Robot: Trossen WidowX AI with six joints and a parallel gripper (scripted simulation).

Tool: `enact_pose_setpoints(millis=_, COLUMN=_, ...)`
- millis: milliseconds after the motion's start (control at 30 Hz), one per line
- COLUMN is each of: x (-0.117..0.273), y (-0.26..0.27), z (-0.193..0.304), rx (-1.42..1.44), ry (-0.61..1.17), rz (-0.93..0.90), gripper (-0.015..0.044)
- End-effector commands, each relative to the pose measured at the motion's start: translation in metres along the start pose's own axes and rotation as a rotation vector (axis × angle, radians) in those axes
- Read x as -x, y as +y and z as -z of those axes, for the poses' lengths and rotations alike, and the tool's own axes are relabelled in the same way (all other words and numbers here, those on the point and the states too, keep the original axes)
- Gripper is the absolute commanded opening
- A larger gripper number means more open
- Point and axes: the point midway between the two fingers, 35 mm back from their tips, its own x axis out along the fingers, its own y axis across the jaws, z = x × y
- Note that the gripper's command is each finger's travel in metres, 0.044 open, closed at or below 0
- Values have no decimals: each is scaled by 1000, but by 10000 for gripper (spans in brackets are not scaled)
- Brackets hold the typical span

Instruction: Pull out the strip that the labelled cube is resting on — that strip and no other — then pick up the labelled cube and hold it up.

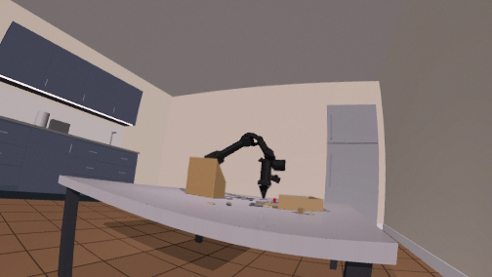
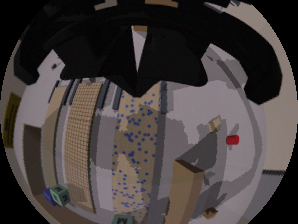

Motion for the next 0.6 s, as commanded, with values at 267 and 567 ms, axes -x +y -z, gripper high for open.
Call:
enact_pose_setpoints(millis=267, x=-19, y=2, z=4, rx=-6, ry=5, rz=-3, gripper=0)
enact_pose_setpoints(millis=567, x=-19, y=2, z=4, rx=-6, ry=5, rz=-3, gripper=0)
